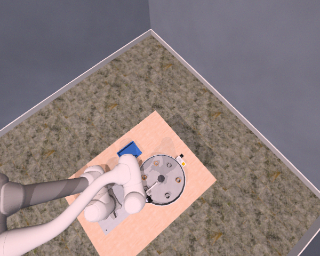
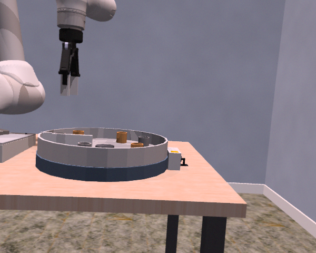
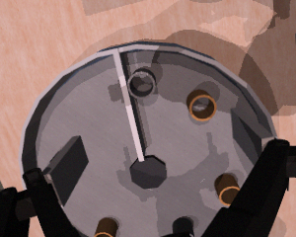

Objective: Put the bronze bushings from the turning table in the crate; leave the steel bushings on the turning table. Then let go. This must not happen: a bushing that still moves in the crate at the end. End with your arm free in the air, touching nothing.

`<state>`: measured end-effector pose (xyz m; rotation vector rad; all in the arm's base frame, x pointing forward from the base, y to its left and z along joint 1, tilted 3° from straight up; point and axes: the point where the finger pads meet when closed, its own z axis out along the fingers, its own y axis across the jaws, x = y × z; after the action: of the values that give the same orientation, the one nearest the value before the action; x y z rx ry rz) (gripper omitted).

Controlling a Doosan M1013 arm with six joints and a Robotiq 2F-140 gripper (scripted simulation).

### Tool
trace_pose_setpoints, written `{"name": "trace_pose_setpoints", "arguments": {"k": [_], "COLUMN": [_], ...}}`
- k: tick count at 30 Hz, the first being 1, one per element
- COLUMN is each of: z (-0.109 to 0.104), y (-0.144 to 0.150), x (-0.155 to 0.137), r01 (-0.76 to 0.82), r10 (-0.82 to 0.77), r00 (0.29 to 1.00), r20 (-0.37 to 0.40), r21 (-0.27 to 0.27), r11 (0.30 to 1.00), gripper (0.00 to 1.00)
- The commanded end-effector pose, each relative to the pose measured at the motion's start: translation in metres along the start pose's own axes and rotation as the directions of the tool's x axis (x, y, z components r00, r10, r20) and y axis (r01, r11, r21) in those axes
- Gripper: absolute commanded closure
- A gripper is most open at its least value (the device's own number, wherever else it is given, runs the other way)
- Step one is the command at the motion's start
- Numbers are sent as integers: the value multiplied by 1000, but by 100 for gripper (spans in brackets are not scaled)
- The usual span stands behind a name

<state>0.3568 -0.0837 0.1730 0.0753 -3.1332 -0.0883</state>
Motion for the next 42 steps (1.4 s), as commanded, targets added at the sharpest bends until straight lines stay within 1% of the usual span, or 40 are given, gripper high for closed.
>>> {"name": "trace_pose_setpoints", "arguments": {"k": [1,32,33,42], "z": [0,0,0,0], "y": [0,0,0,0], "x": [0,0,0,0], "r01": [0,0,0,0], "r10": [0,0,0,0], "r00": [1000,1000,1000,1000], "r20": [0,0,0,0], "r21": [0,0,0,0], "r11": [1000,1000,1000,1000], "gripper": [93,93,90,90]}}
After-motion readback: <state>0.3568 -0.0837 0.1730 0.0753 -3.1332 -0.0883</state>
